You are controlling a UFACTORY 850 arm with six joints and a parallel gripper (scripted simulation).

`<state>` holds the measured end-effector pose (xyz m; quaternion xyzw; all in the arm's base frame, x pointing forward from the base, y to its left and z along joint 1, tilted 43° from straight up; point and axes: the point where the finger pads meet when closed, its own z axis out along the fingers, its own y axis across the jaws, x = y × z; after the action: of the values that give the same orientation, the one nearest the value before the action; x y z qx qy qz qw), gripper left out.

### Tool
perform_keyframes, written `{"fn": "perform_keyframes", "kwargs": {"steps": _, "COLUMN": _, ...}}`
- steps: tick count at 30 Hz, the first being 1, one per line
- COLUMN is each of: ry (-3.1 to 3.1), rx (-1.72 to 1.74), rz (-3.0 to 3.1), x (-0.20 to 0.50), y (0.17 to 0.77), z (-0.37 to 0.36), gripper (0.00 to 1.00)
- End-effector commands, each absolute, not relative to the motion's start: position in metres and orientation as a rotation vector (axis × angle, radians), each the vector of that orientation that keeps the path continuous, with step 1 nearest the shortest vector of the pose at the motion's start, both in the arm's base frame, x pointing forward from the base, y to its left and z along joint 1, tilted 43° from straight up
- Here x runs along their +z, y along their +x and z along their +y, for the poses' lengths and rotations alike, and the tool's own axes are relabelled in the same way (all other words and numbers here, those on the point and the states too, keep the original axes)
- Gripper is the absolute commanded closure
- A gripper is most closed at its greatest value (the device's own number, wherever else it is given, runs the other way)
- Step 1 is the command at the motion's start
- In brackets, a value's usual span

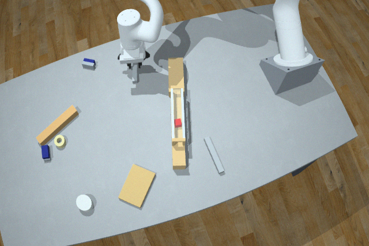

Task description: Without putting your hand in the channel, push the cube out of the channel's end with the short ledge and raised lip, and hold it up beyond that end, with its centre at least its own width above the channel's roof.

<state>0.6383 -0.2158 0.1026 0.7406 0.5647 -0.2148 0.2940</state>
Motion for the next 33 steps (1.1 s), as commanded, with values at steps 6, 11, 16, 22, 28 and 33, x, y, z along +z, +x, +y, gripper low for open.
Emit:
{"fn": "perform_keyframes", "kwargs": {"steps": 6, "ry": 1.971, "rx": -0.57, "rz": 1.503, "x": 0.0923, "y": 0.6394, "z": -0.2255, "gripper": 0.61}}
{"fn": "perform_keyframes", "kwargs": {"steps": 11, "ry": 1.971, "rx": -0.57, "rz": 1.503, "x": 0.0923, "y": 0.6394, "z": -0.2255, "gripper": 0.61}}
{"fn": "perform_keyframes", "kwargs": {"steps": 16, "ry": 1.971, "rx": -0.57, "rz": 1.503, "x": 0.0923, "y": 0.6394, "z": -0.2255, "gripper": 0.61}}
{"fn": "perform_keyframes", "kwargs": {"steps": 22, "ry": 1.971, "rx": -0.57, "rz": 1.503, "x": 0.0923, "y": 0.6394, "z": -0.2255, "gripper": 1.0}}
{"fn": "perform_keyframes", "kwargs": {"steps": 28, "ry": 1.971, "rx": -0.57, "rz": 1.503, "x": 0.0923, "y": 0.6394, "z": -0.2255, "gripper": 1.0}}
{"fn": "perform_keyframes", "kwargs": {"steps": 33, "ry": 1.971, "rx": -0.57, "rz": 1.503, "x": 0.0923, "y": 0.6394, "z": -0.2255, "gripper": 1.0}}
